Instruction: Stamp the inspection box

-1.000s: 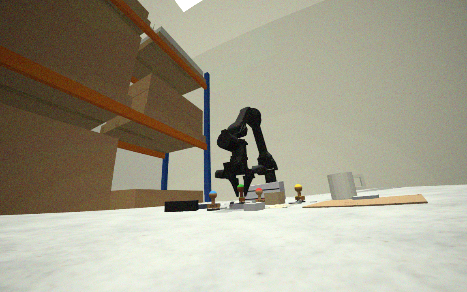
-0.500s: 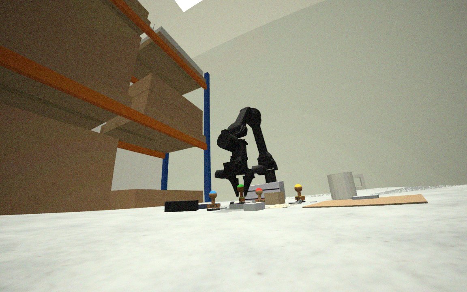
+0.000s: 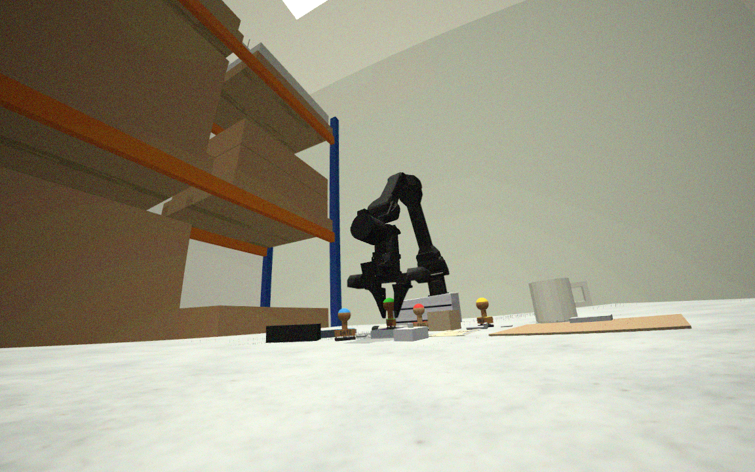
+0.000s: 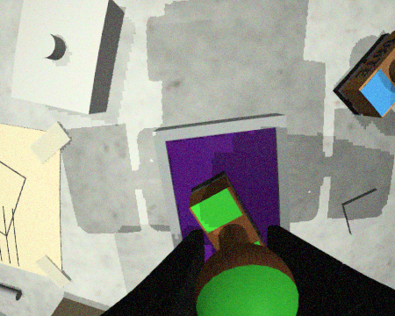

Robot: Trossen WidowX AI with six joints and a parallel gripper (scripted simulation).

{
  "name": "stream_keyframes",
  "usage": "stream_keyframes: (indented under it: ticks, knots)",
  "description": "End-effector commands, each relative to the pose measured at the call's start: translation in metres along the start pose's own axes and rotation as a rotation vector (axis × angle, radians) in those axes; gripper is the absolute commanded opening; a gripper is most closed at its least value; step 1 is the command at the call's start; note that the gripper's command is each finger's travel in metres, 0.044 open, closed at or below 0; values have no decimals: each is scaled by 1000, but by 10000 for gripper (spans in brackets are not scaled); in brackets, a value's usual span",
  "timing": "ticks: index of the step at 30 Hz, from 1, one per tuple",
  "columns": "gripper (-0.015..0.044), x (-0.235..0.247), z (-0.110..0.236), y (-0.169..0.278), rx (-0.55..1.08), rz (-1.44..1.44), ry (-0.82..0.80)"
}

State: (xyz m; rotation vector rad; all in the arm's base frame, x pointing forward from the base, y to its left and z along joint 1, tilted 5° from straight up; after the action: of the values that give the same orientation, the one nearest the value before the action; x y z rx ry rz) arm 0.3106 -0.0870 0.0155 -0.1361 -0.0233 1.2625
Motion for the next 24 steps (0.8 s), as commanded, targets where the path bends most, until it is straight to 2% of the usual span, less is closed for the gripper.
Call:
stream_keyframes:
  ticks: [1, 24]
  knots:
    - [0, 0, 1, 0, 4, 1, 3]
    - [0, -1, 18, -1, 4, 1, 3]
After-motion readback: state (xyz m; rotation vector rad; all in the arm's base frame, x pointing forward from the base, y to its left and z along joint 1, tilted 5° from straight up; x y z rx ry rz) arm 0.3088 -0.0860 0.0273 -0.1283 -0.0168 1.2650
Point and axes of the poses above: the point midway between the two fingers, 35 mm back from their tips, its own z axis back along the fingers, its own x axis across the jaws, y = z × x, the point moved 1 cm from there along z, back along the fingers, and after that the axes turned 11 degrees about -z, right-handed, at the moved point
